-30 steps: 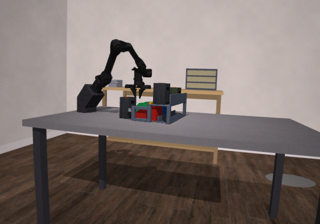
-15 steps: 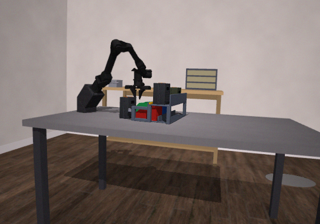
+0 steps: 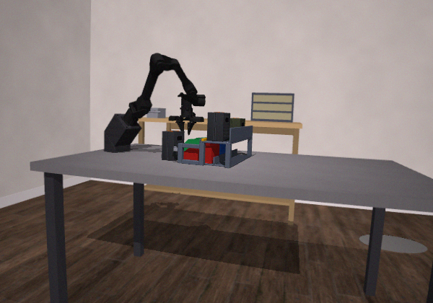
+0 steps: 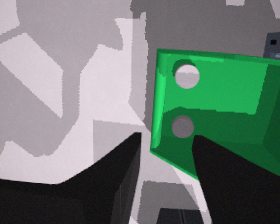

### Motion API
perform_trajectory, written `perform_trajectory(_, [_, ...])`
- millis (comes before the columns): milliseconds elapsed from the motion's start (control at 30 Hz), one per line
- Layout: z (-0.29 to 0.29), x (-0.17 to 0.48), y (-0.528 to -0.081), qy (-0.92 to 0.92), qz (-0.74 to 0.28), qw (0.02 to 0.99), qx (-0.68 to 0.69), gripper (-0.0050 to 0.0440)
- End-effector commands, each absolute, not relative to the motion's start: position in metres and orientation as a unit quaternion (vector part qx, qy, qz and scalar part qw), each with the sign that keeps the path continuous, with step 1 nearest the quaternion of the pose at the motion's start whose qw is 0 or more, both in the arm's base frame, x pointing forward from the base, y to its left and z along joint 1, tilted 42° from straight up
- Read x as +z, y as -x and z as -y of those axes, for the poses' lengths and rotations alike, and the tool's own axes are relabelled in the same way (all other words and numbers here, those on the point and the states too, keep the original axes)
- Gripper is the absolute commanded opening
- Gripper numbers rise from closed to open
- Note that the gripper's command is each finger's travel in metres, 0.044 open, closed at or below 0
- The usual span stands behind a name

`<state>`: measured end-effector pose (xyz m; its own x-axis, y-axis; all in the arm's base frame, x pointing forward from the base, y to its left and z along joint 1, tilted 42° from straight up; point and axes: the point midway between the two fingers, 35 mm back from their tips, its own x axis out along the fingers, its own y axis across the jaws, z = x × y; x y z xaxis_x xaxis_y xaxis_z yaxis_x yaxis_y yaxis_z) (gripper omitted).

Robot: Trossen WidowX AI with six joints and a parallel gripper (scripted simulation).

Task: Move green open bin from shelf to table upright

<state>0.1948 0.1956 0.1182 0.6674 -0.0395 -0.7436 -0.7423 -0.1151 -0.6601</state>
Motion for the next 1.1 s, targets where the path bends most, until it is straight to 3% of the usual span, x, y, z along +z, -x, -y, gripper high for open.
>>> perform_trajectory(0, [-0.197,0.121,-0.195,0.685,-0.281,0.604,0.294,0.0150])
perform_trajectory(1067, [-0.201,0.157,-0.214,0.685,-0.281,0.604,0.293,0.0150])
